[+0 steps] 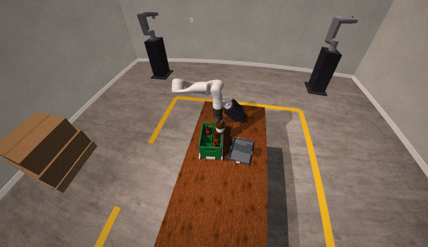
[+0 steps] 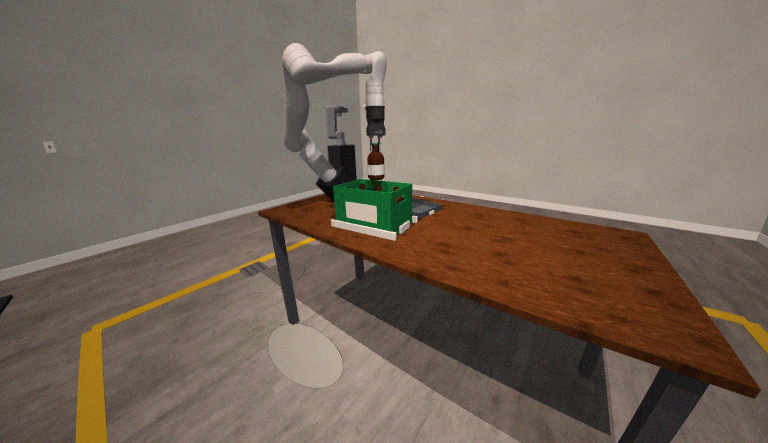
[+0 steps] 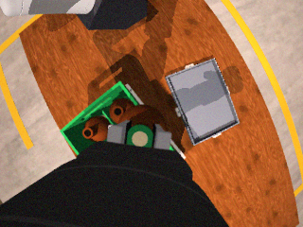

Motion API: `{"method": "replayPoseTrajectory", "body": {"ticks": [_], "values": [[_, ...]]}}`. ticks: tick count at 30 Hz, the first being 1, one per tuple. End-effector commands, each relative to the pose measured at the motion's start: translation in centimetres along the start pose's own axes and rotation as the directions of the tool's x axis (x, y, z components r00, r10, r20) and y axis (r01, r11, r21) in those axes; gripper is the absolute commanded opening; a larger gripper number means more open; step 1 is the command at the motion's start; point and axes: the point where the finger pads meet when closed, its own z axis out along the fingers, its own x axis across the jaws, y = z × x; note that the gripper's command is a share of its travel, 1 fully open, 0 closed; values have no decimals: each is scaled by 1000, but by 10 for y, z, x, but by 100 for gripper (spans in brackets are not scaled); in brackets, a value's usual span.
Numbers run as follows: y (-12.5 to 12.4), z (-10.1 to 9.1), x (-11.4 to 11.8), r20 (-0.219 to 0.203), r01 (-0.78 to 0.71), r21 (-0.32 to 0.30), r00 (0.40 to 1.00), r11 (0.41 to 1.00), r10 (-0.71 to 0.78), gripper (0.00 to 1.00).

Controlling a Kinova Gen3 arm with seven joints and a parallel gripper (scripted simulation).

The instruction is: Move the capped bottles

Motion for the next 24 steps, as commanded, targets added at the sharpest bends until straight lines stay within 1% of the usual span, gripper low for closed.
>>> {"method": "replayPoseTrajectory", "body": {"ticks": [1, 6, 9, 24], "values": [[-7, -1, 6, -1, 12, 0, 1000, 1000, -12, 0], [-13, -1, 13, -1, 15, 0, 1000, 1000, -15, 0], [-11, -1, 13, -2, 7, 0, 1000, 1000, -7, 0], [-30, 0, 34, -1, 15, 0, 1000, 1000, -15, 0]]}}
